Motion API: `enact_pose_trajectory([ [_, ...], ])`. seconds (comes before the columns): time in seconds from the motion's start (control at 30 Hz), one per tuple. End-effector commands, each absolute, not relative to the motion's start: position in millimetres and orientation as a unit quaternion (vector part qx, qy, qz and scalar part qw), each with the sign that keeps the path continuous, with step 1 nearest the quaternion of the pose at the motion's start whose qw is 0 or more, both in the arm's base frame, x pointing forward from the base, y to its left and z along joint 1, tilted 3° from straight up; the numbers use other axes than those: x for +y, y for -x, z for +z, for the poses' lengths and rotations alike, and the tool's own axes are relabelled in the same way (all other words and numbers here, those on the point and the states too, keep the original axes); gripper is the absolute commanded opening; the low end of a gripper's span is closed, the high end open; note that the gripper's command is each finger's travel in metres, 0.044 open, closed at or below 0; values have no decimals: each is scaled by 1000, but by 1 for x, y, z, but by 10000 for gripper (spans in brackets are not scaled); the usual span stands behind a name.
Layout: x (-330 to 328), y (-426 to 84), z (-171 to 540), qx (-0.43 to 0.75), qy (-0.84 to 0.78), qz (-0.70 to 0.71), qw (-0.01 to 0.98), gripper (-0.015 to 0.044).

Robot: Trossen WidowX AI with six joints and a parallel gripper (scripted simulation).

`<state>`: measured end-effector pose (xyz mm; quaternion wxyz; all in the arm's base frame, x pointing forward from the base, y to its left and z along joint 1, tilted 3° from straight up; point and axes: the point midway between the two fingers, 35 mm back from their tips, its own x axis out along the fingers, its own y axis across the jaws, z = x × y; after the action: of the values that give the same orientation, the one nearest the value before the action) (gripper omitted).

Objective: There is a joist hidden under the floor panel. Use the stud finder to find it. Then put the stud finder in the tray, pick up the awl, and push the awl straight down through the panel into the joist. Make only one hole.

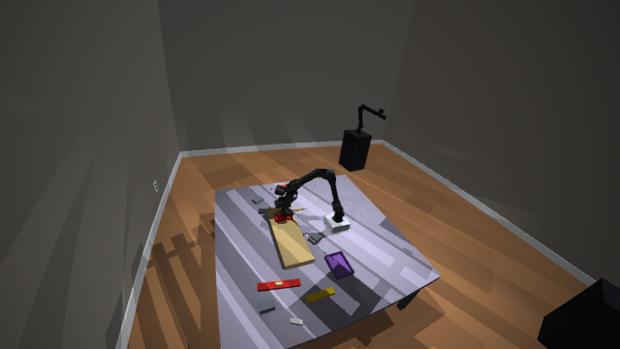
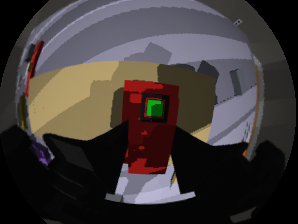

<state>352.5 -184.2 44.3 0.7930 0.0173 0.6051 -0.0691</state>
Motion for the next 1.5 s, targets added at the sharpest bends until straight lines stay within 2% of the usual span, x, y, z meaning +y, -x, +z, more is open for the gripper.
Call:
enact_pose_trajectory([
  [0.0,-177,-352,44,606,-18,-69,793,0],
  [1.47,-110,-361,40,605,-21,-67,793,0],
])
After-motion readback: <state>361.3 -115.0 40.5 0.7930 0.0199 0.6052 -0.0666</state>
